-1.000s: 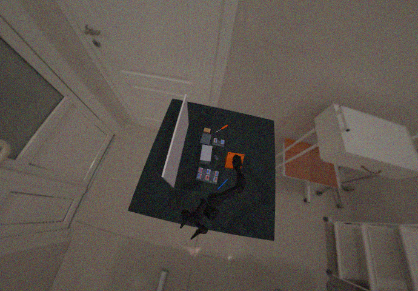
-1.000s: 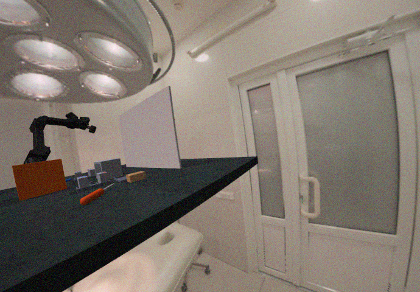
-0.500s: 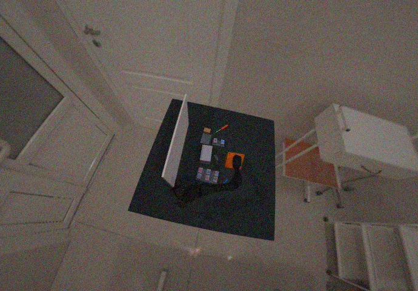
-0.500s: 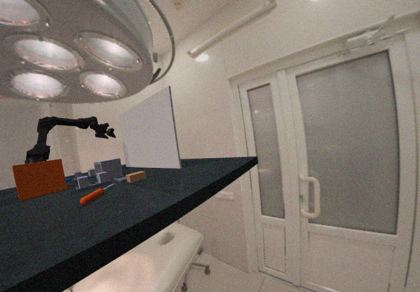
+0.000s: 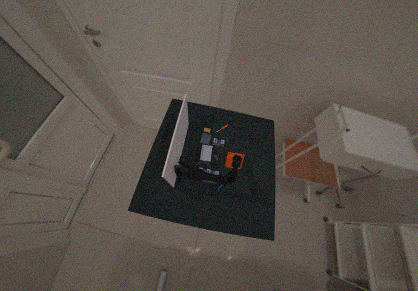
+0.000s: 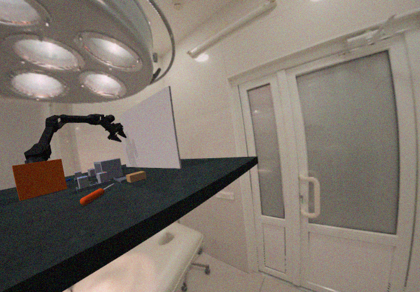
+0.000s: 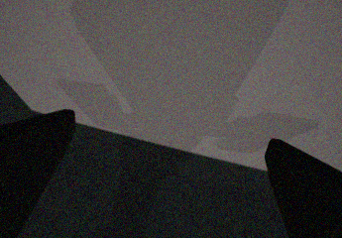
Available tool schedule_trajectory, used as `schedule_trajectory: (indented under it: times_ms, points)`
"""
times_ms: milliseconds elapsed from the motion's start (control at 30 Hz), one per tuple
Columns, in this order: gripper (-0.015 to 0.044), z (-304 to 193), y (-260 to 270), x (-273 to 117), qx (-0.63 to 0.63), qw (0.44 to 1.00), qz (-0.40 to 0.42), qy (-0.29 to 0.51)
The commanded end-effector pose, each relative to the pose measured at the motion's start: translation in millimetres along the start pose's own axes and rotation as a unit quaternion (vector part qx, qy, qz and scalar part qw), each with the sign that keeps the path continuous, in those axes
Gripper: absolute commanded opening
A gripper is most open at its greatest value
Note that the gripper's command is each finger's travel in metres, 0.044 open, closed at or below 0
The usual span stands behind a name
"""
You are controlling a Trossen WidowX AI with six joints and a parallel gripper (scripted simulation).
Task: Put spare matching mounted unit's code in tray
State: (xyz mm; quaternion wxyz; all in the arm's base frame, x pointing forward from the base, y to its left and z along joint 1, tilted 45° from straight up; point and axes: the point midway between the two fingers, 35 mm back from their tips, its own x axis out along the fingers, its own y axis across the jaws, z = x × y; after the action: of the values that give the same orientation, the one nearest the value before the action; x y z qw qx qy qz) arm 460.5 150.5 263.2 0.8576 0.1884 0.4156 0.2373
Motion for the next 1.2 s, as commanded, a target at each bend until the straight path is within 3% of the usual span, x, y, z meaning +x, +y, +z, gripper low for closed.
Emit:
schedule_trajectory:
  times_ms: [0, 233, 467, 1167]
  points:
    - [0.0440, -18, -47, 6, 0.007, 0.998, -0.027, 0.056]
    - [0.0440, -75, -139, 8, 0.019, 0.978, -0.023, 0.208]
    - [0.0440, -135, -208, -17, 0.075, 0.942, 0.072, 0.320]
    - [0.0440, -140, -213, -21, 0.082, 0.938, 0.086, 0.326]
